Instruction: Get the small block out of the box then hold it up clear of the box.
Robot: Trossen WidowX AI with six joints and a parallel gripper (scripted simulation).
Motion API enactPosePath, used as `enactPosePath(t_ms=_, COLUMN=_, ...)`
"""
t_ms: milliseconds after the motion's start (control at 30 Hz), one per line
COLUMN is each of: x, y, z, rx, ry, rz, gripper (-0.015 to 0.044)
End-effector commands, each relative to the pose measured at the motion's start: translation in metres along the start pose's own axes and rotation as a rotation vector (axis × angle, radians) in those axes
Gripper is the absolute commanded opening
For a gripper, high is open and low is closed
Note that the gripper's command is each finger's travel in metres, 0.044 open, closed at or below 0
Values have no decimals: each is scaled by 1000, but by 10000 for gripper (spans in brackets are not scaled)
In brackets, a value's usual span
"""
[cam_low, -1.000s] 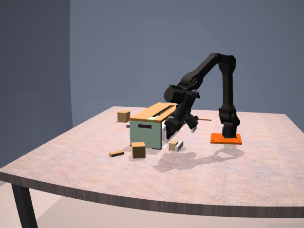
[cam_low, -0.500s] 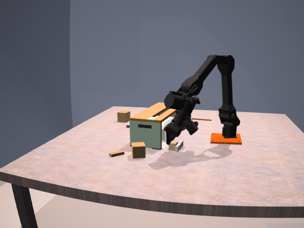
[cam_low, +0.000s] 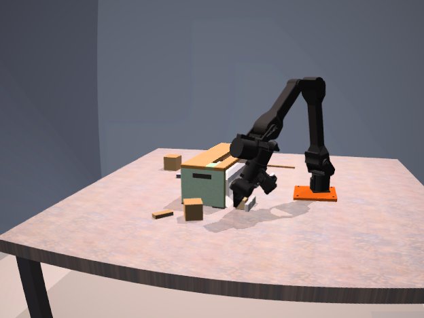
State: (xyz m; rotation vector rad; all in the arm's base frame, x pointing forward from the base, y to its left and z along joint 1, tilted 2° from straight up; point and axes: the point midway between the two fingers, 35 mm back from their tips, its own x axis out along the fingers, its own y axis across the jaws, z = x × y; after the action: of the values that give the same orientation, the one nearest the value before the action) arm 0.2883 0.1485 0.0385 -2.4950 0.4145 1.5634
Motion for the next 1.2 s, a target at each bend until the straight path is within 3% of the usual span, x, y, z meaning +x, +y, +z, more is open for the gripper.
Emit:
enactPosePath(t_ms=0, x=1, y=0, z=0, rx=-1, ry=1, rz=-1, gripper=154)
enactPosePath(t_ms=100, x=1, y=0, z=0, rx=-1, ry=1, rz=-1, gripper=75)
enactPosePath(t_ms=200, x=1, y=0, z=0, rx=-1, ry=1, rz=-1, gripper=55)
enactPosePath(t_ms=267, x=-2, y=-1, z=-2, rx=6, ry=-1, rz=-1, gripper=3)
enactPosePath(t_ms=567, x=-52, y=-1, z=-24, rx=1, ry=1, rz=0, gripper=0)
enactPosePath(t_ms=1167, x=-97, y=29, z=-42, rx=-234, ry=-12, rz=-119, gripper=0)
